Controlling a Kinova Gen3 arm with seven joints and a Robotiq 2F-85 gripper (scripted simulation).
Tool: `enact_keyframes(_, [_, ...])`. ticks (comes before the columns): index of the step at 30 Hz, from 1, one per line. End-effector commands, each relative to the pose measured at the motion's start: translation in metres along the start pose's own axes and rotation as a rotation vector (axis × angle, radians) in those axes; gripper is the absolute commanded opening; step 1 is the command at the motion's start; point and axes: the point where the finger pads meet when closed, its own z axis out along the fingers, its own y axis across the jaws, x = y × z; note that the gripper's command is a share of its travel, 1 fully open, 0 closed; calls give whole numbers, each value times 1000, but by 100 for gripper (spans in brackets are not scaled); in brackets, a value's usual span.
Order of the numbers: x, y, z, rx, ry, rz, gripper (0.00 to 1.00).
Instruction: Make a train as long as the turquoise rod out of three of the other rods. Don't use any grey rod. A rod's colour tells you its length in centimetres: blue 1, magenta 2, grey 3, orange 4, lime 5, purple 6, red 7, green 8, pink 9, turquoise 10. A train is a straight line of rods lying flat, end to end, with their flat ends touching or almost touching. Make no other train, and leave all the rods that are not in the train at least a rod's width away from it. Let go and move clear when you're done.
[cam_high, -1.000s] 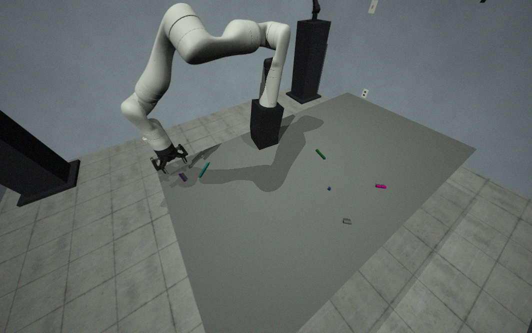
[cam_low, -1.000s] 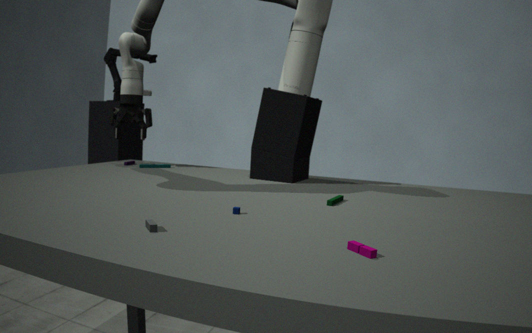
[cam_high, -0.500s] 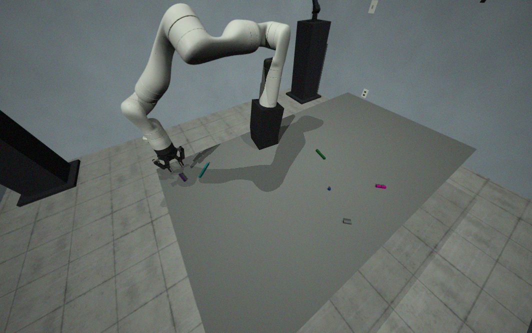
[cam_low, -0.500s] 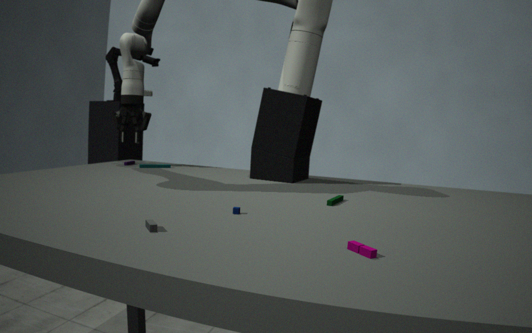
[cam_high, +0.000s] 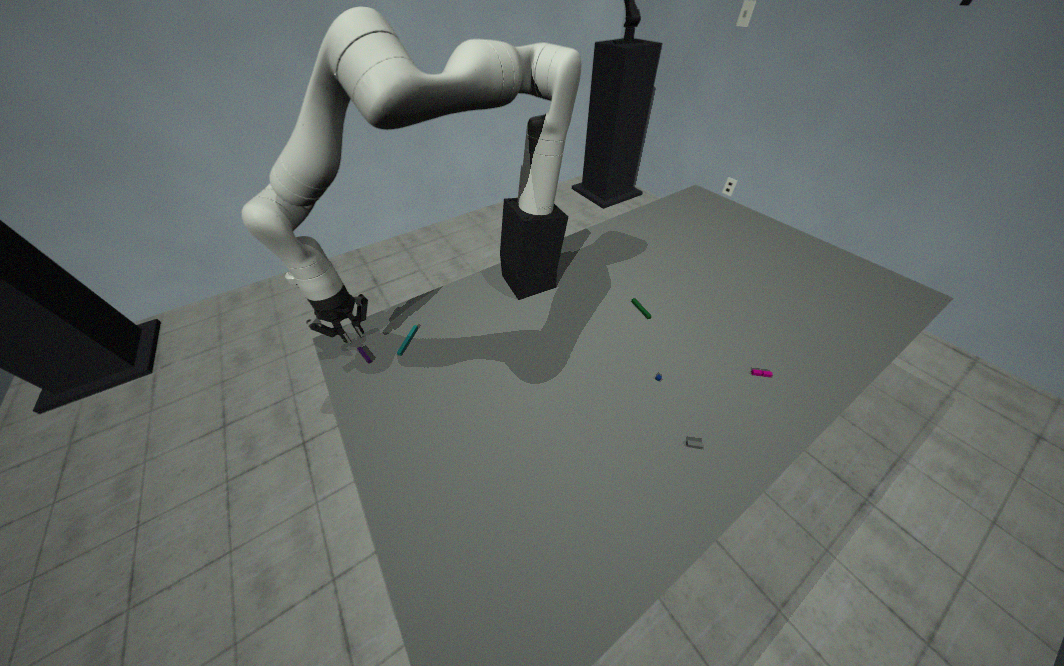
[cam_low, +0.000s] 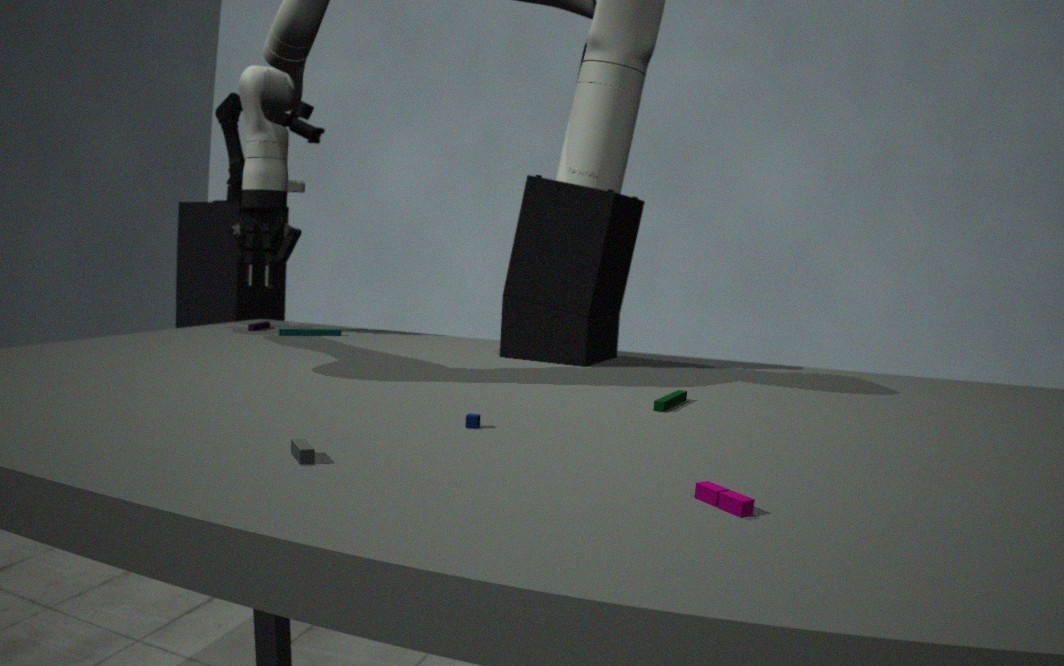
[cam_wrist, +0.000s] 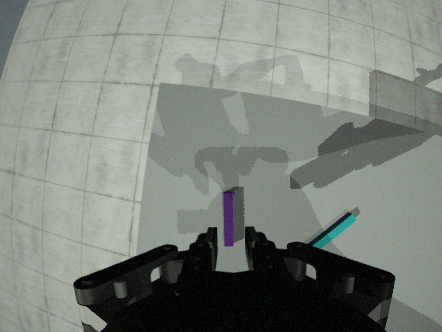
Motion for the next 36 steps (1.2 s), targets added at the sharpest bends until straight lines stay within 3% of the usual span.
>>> enact_keyframes(1, [0,-1,-1,2,0,0,24])
enact_keyframes(21, [0,-1,1,2,0,0,24])
enact_keyframes(36, [0,-1,19,2,0,0,24])
